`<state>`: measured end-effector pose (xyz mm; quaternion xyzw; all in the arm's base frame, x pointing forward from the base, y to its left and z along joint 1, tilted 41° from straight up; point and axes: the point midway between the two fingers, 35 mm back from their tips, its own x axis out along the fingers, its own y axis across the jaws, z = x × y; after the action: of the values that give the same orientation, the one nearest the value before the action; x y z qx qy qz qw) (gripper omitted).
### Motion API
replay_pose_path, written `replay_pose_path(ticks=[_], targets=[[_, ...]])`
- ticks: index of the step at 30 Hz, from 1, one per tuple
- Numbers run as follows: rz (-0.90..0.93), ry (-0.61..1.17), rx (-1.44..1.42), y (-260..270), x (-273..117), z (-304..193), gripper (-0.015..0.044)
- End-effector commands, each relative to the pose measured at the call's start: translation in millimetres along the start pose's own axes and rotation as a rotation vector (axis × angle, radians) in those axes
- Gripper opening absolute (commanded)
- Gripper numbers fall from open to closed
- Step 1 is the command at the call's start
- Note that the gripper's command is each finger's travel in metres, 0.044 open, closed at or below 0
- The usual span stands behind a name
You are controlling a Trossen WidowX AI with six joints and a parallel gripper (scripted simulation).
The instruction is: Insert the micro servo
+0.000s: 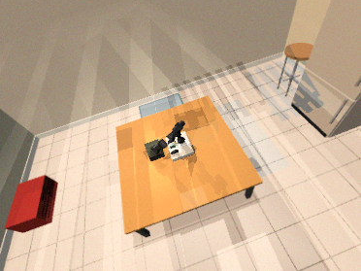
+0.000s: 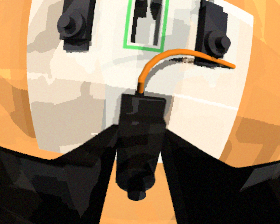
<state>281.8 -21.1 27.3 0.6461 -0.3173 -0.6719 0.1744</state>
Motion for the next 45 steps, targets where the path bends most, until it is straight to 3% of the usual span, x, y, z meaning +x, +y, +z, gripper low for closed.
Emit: replay_pose_path(ticks=[1, 22, 45], targets=[[-0.005, 0.000, -0.015, -1.3, -0.9, 9.0, 0.0000], [-0.005, -0.005, -0.019, -0.6, -0.7, 105.9, 0.0000], [-0.004, -0.005, -0.019, -0.5, 19.5, 109.0, 0.0000]])
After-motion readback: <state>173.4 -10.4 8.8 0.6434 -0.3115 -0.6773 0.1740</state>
